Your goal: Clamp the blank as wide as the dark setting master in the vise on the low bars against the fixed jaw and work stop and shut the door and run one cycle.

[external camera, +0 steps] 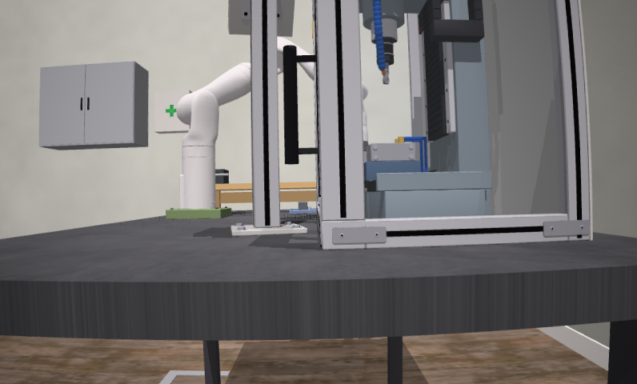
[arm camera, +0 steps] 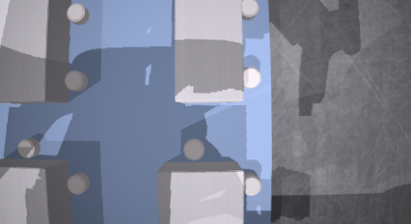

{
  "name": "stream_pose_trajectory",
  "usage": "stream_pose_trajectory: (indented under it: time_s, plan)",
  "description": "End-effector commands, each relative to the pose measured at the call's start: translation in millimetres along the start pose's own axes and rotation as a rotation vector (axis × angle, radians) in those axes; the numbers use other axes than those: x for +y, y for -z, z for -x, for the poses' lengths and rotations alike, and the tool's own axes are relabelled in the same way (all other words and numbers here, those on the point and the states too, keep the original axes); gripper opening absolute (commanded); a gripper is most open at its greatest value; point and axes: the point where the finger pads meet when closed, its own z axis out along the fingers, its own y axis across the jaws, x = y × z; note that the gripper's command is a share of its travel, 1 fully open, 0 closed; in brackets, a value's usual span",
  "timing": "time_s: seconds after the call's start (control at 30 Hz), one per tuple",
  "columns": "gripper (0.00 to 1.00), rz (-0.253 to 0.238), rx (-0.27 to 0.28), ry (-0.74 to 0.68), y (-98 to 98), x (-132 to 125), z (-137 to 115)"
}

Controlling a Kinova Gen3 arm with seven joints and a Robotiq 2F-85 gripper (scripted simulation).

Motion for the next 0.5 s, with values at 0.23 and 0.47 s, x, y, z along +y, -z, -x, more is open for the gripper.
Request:
stream_pose_trajectory:
  time_s: [0.23,0.47]
  plan:
    - [1.0,0.0,0.0,0.001,20.1,0.3,-0.6]
    - [1.0,0.0,0.0,0.001,48.1,0.3,-0.6]
